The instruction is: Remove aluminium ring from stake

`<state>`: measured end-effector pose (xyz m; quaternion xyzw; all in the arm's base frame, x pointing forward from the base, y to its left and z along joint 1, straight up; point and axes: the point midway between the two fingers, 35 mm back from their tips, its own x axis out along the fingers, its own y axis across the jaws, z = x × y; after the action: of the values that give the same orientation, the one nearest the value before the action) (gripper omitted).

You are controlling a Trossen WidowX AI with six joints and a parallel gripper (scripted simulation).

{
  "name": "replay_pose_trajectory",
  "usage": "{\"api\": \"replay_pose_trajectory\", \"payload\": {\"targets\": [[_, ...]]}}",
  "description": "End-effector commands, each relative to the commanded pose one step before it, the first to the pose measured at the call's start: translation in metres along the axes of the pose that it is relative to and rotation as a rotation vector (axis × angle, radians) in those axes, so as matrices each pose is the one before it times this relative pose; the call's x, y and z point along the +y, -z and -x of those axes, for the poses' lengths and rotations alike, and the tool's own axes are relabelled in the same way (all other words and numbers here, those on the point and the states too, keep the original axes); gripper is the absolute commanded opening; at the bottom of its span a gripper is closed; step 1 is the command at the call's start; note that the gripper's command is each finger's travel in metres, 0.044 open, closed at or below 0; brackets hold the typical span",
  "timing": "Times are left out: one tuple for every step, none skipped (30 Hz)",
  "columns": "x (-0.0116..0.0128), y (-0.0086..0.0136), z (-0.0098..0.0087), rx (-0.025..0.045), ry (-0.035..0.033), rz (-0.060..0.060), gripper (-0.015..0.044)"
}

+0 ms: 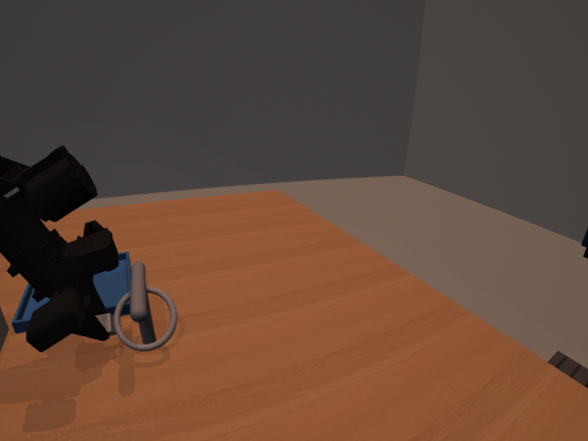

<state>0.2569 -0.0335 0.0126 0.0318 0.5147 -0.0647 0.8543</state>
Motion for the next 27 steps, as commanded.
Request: {"api": "replay_pose_trajectory", "payload": {"targets": [[0.00178, -0.00388, 0.00106, 0.0283, 0.01474, -0.0008, 0.0], [0.00075, -0.00048, 0.00042, 0.00961, 0.00328, 0.001, 0.0], [0.00075, -0.00047, 0.00046, 0.00956, 0.00338, 0.0011, 0.0], [0.00075, -0.00046, 0.00049, 0.00951, 0.00348, 0.0012, 0.0], [0.00075, -0.00045, 0.00052, 0.00945, 0.00358, 0.0012, 0.0], [0.00075, -0.00045, 0.00056, 0.0094, 0.00368, 0.0013, 0.0], [0.00075, -0.00044, 0.00059, 0.00934, 0.00378, 0.0014, 0.0], [0.00074, -0.00043, 0.00063, 0.00928, 0.00388, 0.0015, 0.0], [0.00074, -0.00042, 0.00066, 0.00922, 0.00397, 0.0015, 0.0], [0.00074, -0.00041, 0.00069, 0.00916, 0.00407, 0.0016, 0.0], [0.00073, -0.0004, 0.00072, 0.0091, 0.00417, 0.0017, 0.0], [0.00068, -0.00036, 0.00071, 0.00846, 0.00399, 0.0016, 0.0], [0.00068, -0.00035, 0.00074, 0.0084, 0.00408, 0.0017, 0.0], [0.00067, -0.00035, 0.00077, 0.00835, 0.00416, 0.0018, 0.0], [0.00067, -0.00034, 0.00079, 0.00829, 0.00425, 0.0018, 0.0], [0.00066, -0.00033, 0.00082, 0.00823, 0.00433, 0.0019, 0.0], [0.00066, -0.00032, 0.00085, 0.00817, 0.00442, 0.002, 0.0], [0.00065, -0.00031, 0.00088, 0.00811, 0.0045, 0.002, 0.0], [0.00064, -0.0003, 0.00091, 0.00804, 0.00458, 0.0021, 0.0], [0.00063, -0.00029, 0.00093, 0.00798, 0.00467, 0.0021, 0.0], [0.00063, -0.00028, 0.00096, 0.00792, 0.00475, 0.0022, 0.0], [0.00062, -0.00027, 0.00098, 0.00781, 0.00481, 0.0022, 0.0], [0.00061, -0.00026, 0.00101, 0.00779, 0.00491, 0.0023, 0.0], [0.0006, -0.00025, 0.00104, 0.00768, 0.00497, 0.0024, 0.0], [0.00047, -0.00019, 0.00084, 0.00602, 0.00398, 0.0019, 0.0], [0.00082, -0.00023, 0.00075, 0.00137, 0.00585, 0.0015, 0.0], [0.00094, -0.00026, 0.00088, 0.00145, 0.00674, 0.0017, 0.0]]}}
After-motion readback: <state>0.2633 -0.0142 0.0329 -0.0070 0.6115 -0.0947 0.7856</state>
